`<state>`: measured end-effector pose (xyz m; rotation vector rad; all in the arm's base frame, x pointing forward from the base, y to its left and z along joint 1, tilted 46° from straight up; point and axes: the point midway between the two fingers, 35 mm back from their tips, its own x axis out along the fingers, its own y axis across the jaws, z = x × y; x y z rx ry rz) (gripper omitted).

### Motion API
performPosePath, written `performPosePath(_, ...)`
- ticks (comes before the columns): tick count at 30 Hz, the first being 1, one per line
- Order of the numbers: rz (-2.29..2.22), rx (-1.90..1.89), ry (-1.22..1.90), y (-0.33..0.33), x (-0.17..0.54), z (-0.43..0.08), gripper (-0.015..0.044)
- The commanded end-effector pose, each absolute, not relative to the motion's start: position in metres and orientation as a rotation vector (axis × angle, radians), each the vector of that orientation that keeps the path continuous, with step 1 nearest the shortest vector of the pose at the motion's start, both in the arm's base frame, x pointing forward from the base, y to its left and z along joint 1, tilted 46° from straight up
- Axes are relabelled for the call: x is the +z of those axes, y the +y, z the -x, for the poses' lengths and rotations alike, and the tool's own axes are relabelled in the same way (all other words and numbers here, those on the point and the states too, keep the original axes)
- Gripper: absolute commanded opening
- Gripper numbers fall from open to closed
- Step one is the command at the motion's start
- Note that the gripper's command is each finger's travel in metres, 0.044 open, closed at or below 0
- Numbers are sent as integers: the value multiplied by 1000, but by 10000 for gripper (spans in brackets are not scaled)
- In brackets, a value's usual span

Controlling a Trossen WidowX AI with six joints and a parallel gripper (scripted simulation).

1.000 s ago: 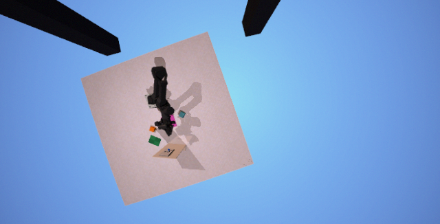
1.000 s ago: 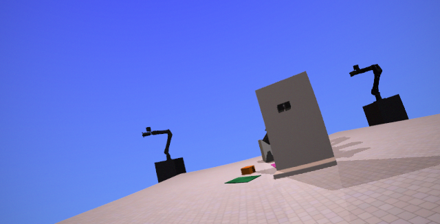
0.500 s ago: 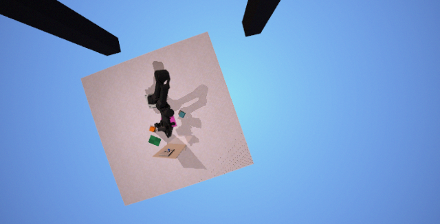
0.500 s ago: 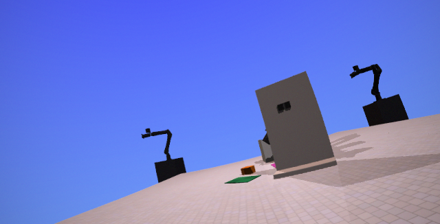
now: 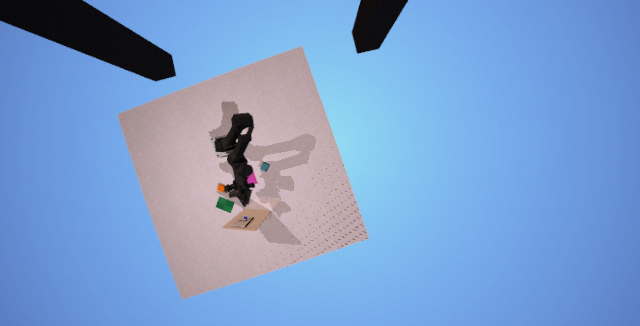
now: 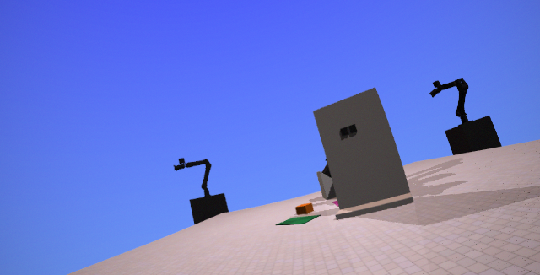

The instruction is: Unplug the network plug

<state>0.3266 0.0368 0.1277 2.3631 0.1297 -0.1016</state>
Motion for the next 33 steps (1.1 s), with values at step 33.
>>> performPosePath(33,-2364,-88,130,32,116,-371,156)
